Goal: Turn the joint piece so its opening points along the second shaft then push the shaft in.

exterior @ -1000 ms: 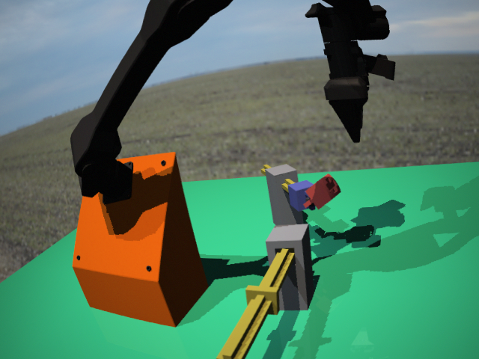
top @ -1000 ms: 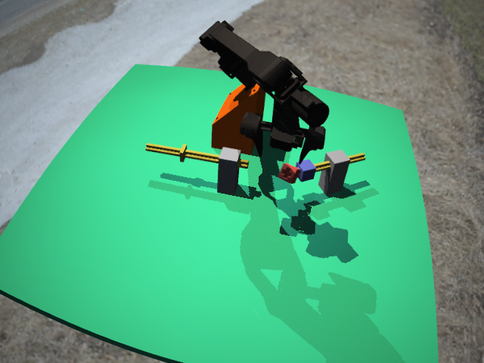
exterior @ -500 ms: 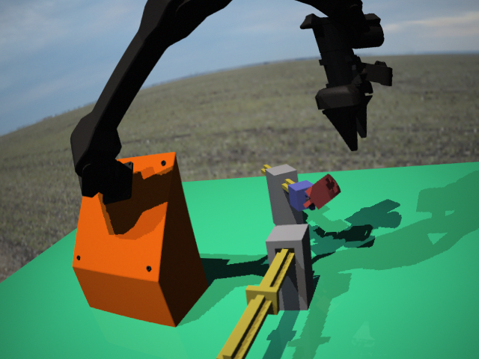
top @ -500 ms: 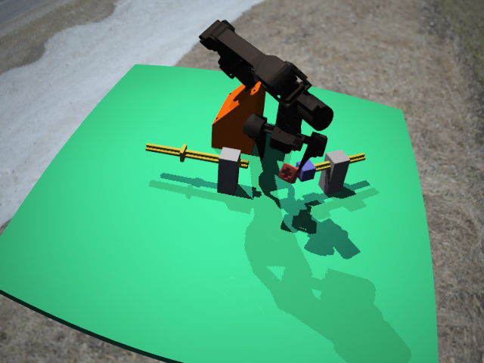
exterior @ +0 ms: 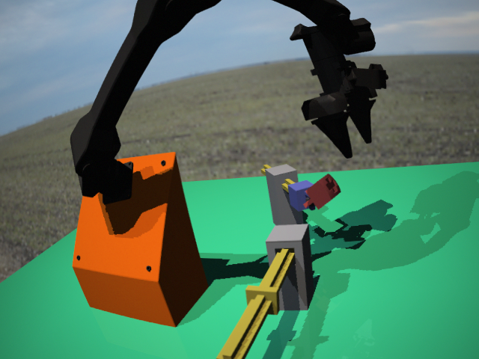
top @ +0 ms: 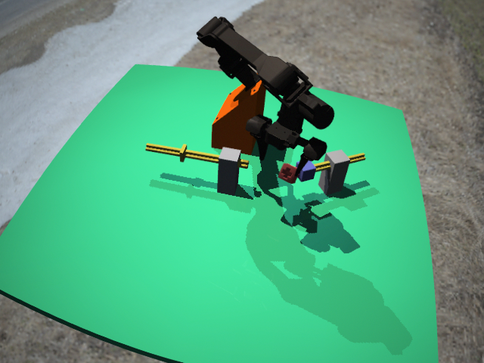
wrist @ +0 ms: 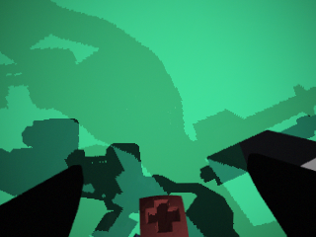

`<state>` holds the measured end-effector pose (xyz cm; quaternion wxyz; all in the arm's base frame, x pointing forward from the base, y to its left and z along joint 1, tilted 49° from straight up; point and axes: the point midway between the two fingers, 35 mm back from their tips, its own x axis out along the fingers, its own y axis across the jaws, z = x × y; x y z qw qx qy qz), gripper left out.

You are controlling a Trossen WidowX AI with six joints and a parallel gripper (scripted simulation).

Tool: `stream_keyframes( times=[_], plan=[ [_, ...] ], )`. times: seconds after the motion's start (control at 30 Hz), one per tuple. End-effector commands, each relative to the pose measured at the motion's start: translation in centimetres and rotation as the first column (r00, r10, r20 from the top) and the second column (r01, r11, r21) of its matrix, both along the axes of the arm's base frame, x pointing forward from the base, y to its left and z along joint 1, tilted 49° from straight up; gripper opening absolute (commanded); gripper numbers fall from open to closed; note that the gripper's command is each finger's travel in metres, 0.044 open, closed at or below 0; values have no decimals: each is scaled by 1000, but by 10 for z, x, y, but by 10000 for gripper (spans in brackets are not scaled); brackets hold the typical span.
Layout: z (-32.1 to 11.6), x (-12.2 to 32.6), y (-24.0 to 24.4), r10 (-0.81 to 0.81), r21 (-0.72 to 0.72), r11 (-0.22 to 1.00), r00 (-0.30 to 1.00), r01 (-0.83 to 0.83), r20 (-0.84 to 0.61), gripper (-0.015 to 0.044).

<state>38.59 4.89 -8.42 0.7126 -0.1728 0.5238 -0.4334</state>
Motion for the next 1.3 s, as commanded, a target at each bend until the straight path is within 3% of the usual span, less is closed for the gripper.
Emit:
stream_keyframes(
  times=[0.0,0.4,0.6,1.03,1.27],
  plan=[
    [-5,-1,-8,-4,-4,1000,1000,4,12,440],
    [-50,-9,-60,-5,-9,1000,1000,5,12,440],
    [-52,-12,-59,-4,-8,1000,1000,5,12,440],
    [-70,-71,-36,-4,-6,1000,1000,4,10,440],
    [-72,-72,-37,-4,-6,1000,1000,4,10,440]
  ],
)
